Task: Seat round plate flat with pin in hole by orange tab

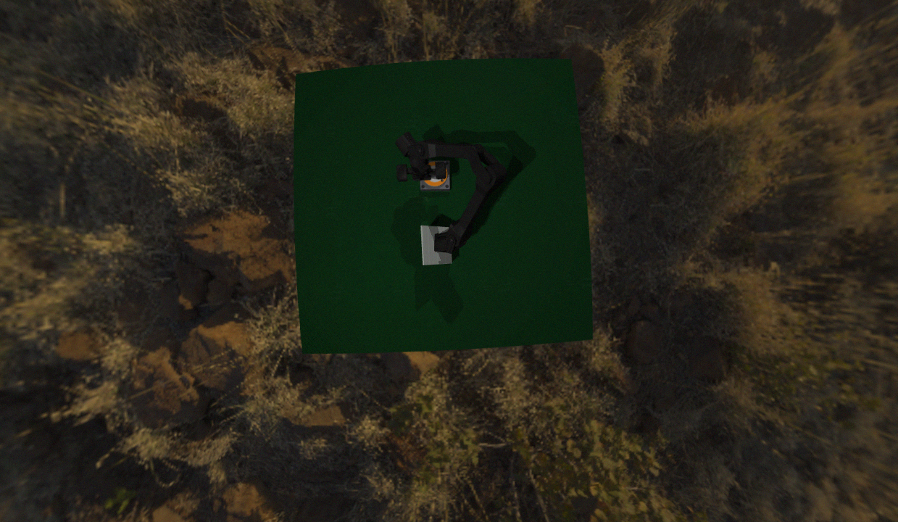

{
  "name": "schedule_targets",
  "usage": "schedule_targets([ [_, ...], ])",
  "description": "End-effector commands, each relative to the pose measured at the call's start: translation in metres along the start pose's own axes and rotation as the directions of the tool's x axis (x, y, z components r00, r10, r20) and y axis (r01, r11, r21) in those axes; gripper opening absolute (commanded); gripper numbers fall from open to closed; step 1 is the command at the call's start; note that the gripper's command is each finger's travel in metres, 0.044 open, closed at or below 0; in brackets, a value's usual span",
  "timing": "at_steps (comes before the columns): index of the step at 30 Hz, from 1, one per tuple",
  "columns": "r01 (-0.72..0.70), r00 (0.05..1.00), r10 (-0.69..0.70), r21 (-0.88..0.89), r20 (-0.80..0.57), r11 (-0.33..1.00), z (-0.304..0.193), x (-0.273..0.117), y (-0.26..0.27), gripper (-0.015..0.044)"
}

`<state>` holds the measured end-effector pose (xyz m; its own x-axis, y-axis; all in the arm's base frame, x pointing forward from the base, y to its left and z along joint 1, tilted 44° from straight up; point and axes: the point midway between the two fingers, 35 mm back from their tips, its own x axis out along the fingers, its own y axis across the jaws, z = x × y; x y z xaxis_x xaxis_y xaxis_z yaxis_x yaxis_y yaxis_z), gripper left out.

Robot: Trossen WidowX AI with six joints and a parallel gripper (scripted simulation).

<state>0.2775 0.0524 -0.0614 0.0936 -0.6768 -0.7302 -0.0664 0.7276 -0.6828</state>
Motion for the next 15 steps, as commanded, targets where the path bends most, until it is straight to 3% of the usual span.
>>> schedule_targets([
  [1,0.0,1.0,0.0,0.004,-0.001,1.0,0.0027,0.0009,0.0022,0.0],
  [15,0.0,1.0,0.0,0.004,-0.001,1.0,0.0104,0.0019,0.0037,0.0],
])
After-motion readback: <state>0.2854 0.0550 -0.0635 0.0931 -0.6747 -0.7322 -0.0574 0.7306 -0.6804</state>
